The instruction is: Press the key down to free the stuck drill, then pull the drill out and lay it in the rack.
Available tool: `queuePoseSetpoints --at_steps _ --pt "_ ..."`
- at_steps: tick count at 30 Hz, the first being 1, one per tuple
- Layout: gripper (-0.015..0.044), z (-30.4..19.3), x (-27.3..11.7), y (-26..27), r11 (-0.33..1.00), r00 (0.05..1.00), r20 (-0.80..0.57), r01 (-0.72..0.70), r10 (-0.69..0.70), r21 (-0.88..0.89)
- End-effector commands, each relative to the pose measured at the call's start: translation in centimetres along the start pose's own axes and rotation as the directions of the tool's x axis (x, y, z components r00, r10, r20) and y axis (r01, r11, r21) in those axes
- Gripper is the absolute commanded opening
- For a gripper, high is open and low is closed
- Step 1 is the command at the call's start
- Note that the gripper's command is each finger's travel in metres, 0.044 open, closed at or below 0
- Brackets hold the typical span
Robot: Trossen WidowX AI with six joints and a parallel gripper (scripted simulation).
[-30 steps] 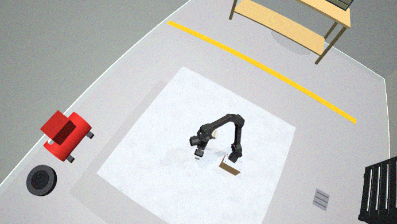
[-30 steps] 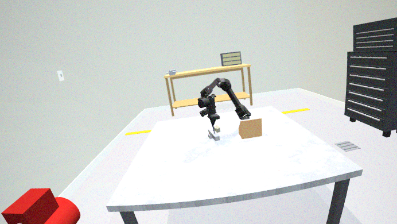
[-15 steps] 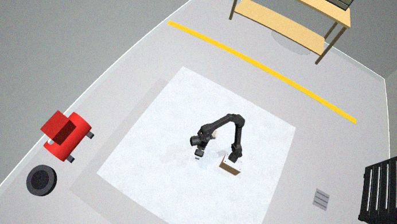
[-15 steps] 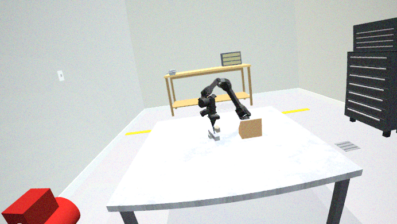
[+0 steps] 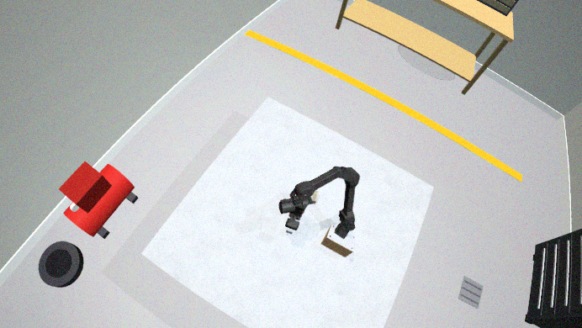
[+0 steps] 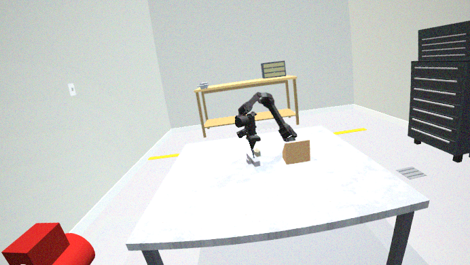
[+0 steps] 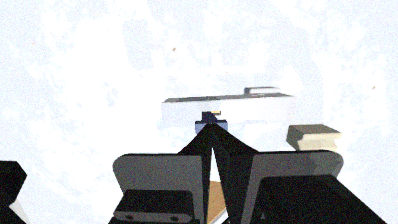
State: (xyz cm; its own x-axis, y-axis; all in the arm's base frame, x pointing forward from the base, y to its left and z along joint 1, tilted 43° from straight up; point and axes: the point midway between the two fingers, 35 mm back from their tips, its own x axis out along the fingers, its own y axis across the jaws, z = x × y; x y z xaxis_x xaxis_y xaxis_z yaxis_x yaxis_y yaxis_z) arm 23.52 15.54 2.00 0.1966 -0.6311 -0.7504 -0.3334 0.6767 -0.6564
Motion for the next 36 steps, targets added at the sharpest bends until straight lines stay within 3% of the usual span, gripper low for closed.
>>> queuePoseSetpoints --at_steps 1,20,24,30,36 --pt "0.0 -0.8 2.0 0.0 1.0 0.998 -0.054 0.013 -0.014 -0.012" --pt "0.0 -0.8 3.0 0.0 1.0 0.998 -0.054 0.013 -0.014 -0.012" --pt "0.0105 -0.4 1.3 0.1 1.0 0.998 -0.054 0.012 -0.012 -0.012" --pt "0.0263 0.3 -4.6 0.3 1.0 0.998 -0.054 0.011 -0.011 -0.012" --pt "0.042 0.5 -4.3 -0.2 0.998 0.999 -0.036 0.0 -0.002 -0.06"
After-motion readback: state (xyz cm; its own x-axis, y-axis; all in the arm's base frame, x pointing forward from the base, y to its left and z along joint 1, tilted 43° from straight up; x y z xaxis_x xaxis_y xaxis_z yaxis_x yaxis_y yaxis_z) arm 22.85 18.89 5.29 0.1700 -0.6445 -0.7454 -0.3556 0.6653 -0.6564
